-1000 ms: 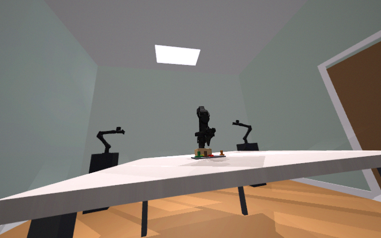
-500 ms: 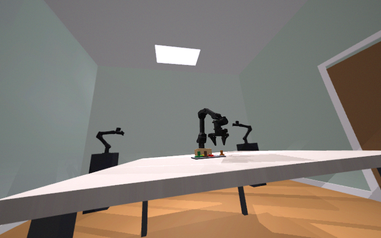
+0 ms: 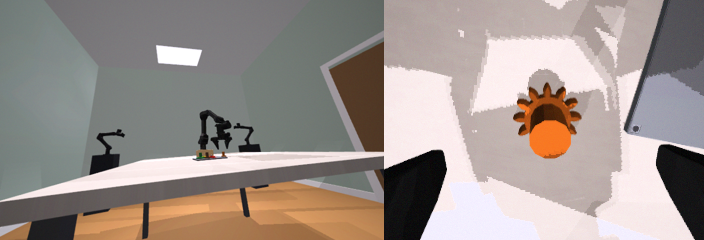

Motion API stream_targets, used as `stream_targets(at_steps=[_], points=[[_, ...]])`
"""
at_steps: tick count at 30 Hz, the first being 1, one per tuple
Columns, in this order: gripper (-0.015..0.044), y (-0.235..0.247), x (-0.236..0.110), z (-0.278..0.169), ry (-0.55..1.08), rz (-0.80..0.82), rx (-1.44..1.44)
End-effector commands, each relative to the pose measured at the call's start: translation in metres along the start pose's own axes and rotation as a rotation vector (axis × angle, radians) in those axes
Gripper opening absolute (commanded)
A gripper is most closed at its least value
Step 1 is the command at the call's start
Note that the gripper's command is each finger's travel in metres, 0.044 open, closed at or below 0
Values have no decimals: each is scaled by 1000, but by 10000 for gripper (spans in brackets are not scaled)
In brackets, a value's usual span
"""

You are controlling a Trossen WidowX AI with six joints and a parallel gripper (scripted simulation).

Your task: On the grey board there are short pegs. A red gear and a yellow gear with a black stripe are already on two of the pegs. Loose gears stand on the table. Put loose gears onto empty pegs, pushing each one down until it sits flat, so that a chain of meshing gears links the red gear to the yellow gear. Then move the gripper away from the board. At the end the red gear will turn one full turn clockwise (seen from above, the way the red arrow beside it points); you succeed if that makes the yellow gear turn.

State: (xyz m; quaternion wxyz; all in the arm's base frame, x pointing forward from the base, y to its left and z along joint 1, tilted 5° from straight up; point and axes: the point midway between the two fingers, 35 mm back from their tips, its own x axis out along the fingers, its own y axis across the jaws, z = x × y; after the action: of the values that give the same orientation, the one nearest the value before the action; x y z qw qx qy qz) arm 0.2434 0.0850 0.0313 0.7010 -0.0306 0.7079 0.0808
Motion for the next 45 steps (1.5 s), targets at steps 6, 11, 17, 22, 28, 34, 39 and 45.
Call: stream_targets(at_steps=[6,11,17,22,28,34,39,45], points=[[440,1,14,-1,4,3,4],[440,1,22,-1,4,3,4],[440,0,32,-1,5,3,4],[440,0,33,-2,5,3,4],[309,0,33,-2,5,3,4],[151,0,33,-2,5,3,4],[59,0,33,-2,5,3,4],[0,0,33,-2,5,3,4]])
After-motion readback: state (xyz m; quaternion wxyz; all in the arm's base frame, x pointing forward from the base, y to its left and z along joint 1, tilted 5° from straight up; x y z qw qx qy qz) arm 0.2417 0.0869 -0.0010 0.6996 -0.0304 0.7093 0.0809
